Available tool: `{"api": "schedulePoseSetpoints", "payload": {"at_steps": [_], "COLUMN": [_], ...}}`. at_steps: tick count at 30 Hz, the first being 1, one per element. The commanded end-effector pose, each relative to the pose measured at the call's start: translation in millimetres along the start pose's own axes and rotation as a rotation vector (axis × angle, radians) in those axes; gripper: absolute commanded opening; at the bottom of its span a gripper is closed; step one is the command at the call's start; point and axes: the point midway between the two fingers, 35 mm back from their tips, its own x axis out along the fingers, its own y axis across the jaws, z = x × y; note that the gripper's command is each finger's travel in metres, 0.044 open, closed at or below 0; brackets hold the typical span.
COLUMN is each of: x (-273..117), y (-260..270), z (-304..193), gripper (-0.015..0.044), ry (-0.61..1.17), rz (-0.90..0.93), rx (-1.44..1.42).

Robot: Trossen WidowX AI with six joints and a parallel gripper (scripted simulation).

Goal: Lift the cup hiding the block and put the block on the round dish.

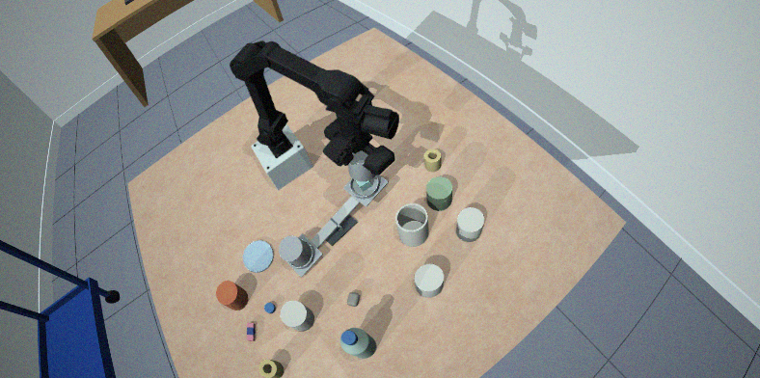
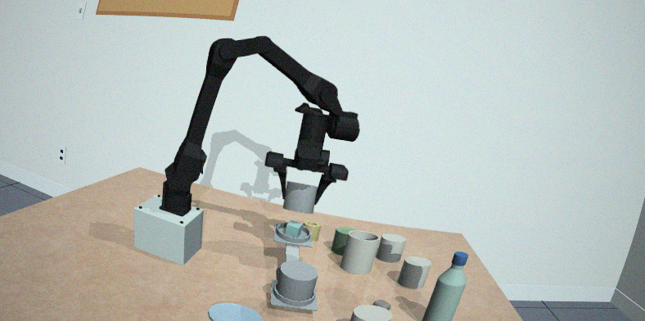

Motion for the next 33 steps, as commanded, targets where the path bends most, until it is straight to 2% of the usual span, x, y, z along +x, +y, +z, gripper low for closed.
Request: {"api": "schedulePoseSetpoints", "payload": {"at_steps": [1,13,33], "x": [-9,-23,-16], "y": [0,-3,-3], "z": [0,1,1], "gripper": [0.0,0.0,0.0], "ry": [0.009,0.009,0.0], "rz": [0.014,0.013,0.0], "rx": [0.006,0.006,0.0]}}
